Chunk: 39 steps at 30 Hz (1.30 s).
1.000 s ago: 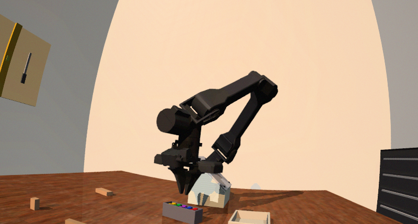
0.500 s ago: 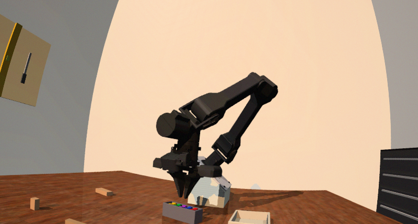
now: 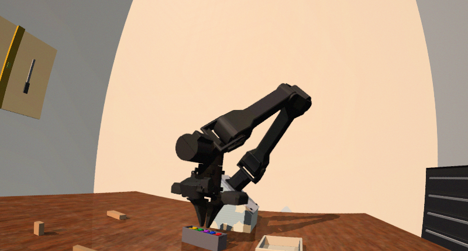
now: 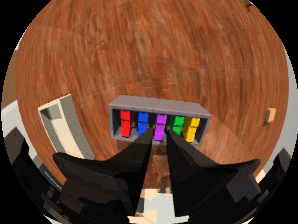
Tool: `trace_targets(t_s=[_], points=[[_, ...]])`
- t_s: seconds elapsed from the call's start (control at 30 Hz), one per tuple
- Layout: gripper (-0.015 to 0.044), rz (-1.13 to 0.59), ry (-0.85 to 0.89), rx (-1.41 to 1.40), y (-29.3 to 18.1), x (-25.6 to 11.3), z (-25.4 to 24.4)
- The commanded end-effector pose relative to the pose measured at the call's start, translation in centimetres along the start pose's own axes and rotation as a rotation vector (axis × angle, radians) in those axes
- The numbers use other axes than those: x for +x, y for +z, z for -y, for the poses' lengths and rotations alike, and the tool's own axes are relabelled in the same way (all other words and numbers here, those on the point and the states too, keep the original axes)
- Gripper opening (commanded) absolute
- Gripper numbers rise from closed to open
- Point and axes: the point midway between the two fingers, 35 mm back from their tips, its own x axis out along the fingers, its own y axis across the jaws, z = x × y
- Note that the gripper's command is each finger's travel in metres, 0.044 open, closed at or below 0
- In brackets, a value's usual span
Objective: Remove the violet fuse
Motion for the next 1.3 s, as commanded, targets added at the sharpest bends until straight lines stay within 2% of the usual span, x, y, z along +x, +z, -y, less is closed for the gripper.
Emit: trace_targets(t_s=[0.0, 0.93, 1.27], points=[[0.0063, -0.006, 0.004, 0.009, -0.2, 0.5, 0.1], [0.0063, -0.006, 0.005, 0.009, -0.2, 1.7, 0.1], [0.0000, -0.003, 0.001, 0.003, -0.2, 1.5, 0.1]])
